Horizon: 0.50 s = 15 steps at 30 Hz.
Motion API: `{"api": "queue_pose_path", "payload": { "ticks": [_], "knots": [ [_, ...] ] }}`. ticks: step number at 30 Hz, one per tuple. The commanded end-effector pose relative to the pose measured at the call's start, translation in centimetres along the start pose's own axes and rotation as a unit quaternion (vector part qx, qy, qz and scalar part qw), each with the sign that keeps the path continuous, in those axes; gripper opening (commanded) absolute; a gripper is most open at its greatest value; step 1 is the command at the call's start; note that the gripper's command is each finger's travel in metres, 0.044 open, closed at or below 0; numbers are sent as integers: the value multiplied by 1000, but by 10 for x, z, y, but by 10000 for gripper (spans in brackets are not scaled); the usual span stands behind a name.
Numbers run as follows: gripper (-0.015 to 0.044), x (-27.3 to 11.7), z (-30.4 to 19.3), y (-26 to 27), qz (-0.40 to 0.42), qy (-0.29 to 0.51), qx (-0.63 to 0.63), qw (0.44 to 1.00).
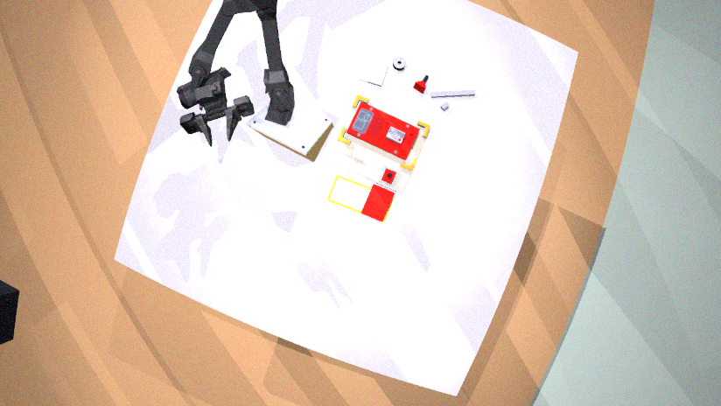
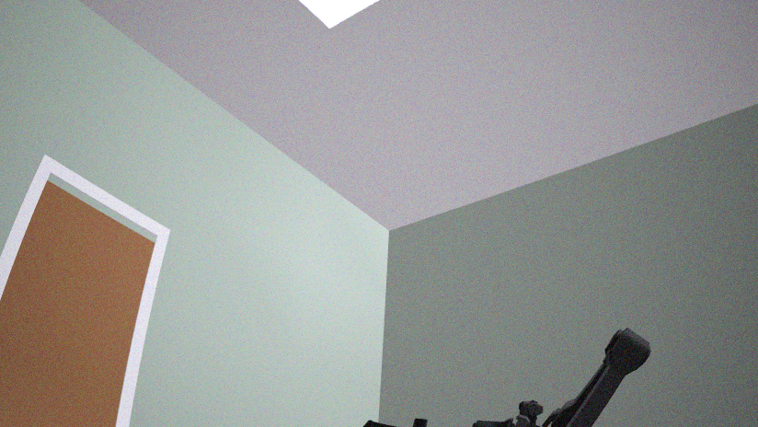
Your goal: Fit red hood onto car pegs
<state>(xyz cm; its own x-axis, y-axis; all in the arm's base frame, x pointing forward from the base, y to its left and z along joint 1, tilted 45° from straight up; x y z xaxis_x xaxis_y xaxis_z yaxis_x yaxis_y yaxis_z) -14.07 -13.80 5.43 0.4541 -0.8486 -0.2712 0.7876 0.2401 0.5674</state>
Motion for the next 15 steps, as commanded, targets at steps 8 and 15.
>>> {"api": "queue_pose_path", "payload": {
  "ticks": [8, 15],
  "knots": [
    [431, 38, 3, 2, 67, 100, 40, 992],
    [440, 87, 2, 10, 119, 218, 76, 966]
  ]
}}
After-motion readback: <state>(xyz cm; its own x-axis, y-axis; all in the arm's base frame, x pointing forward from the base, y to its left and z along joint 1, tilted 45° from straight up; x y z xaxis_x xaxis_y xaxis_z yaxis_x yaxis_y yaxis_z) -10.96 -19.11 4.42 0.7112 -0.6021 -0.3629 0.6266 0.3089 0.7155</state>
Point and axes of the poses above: the point midway between the two fingers, 35 mm back from their tips, its own x axis out along the fingers, its own y axis across the jaws, z = x × y, the point moved 5 cm from there along -x, back along the fingers, and after that the axes turned 9 degrees about x, right-handed, at the moved point
